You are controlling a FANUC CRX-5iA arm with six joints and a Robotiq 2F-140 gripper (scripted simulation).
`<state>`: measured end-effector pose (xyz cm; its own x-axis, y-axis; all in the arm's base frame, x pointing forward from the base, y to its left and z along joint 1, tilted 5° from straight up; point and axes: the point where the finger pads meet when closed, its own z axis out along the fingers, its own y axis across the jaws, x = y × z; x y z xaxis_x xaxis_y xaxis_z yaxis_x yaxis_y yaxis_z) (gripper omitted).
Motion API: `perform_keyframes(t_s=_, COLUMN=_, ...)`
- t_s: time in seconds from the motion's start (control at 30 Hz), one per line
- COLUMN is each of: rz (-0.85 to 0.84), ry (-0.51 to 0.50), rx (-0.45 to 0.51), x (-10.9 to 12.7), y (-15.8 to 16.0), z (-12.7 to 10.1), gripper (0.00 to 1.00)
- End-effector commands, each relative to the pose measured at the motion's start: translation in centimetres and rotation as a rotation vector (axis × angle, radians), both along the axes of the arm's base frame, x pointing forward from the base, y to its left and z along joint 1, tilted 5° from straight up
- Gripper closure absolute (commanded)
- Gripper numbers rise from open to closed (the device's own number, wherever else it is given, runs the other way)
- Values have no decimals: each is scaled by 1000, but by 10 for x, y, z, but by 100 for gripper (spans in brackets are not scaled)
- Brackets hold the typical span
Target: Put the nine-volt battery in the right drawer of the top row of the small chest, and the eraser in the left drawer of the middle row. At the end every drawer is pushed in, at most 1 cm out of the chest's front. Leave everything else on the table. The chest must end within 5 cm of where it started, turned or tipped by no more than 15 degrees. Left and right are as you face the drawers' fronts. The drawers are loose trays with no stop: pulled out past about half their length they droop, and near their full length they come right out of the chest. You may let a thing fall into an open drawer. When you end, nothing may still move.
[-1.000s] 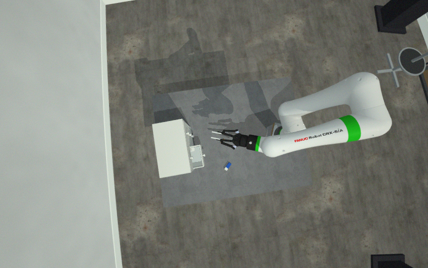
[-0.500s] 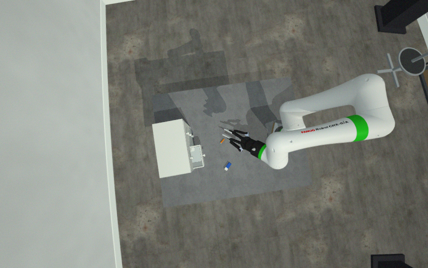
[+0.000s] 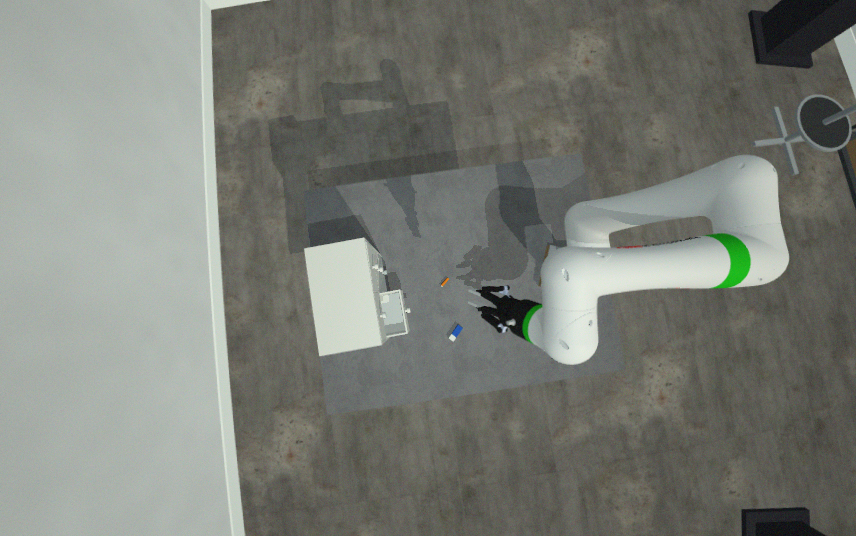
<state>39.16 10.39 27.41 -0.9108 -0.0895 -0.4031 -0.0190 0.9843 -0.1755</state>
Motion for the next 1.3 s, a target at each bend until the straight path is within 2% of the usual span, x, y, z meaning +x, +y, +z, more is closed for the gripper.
perform_keyframes(t_s=0.0, rz=98, ry=235, rx=114, x=-4, y=-1, z=-1, gripper=80)
perform_keyframes(t_s=0.2, rz=173, ry=416, rx=202, x=-4, y=-1, z=-1, gripper=80)
perform_keyframes(t_s=0.83, rz=150, ry=415, rx=207, x=-3, y=0, z=-3, gripper=80)
perform_keyframes(t_s=1.03, rz=-21, ry=409, rx=246, x=4, y=9, z=-15, gripper=80)
perform_keyframes(t_s=1.1, rz=-21, ry=409, rx=246, x=4, y=9, z=-15, gripper=80)
perform_keyframes(t_s=1.27, rz=-319, ry=393, rx=311, x=15, y=26, z=-36, gripper=80)
